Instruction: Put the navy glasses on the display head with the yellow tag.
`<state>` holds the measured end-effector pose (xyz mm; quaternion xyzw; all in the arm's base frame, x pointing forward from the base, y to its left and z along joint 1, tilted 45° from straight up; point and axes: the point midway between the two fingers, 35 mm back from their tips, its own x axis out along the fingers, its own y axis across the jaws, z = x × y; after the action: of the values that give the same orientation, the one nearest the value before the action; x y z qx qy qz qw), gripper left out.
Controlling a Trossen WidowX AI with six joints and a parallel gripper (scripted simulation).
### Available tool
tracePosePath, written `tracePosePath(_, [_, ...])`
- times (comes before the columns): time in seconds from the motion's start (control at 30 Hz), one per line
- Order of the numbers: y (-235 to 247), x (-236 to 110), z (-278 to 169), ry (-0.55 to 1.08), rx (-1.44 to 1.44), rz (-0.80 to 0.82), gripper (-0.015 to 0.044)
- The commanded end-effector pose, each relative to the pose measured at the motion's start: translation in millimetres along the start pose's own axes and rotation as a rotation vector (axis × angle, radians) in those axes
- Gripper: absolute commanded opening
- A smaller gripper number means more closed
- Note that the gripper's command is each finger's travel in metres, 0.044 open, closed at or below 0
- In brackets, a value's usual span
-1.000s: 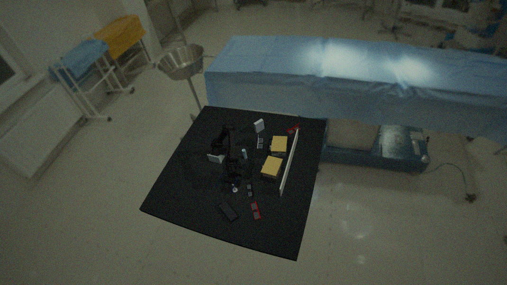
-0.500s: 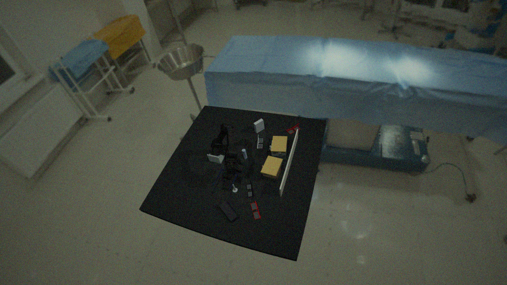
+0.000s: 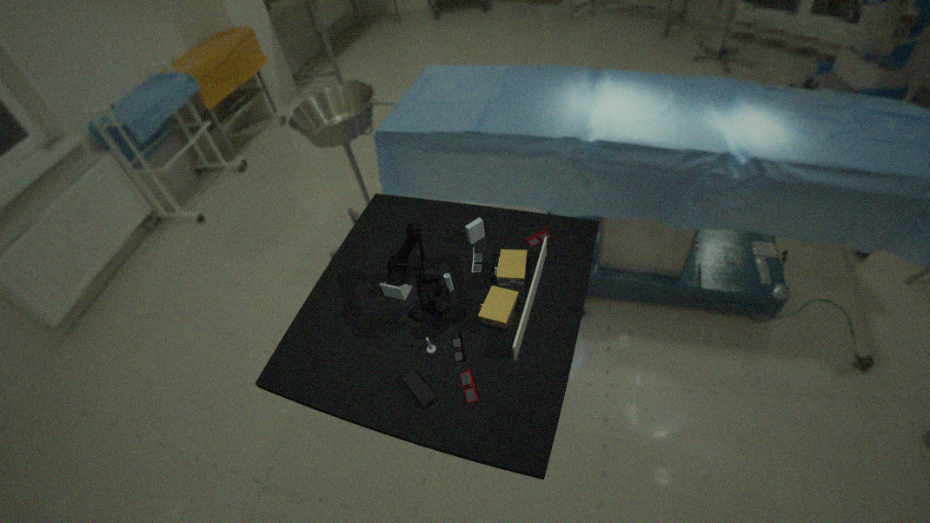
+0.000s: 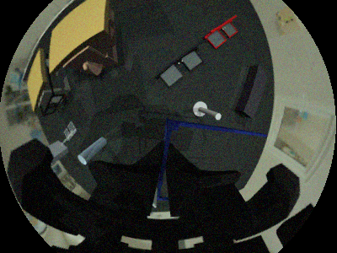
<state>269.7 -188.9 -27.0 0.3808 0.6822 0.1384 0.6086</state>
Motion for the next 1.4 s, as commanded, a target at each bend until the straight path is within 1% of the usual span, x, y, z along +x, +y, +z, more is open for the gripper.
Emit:
tracePosePath(0.0, [10.5, -3.0, -0.8, -0.007, 0.101, 0.0, 0.0])
tracePosePath(1.37, [118.5, -2.7, -28.1, 0.0, 1.349, 0.008, 0.0])
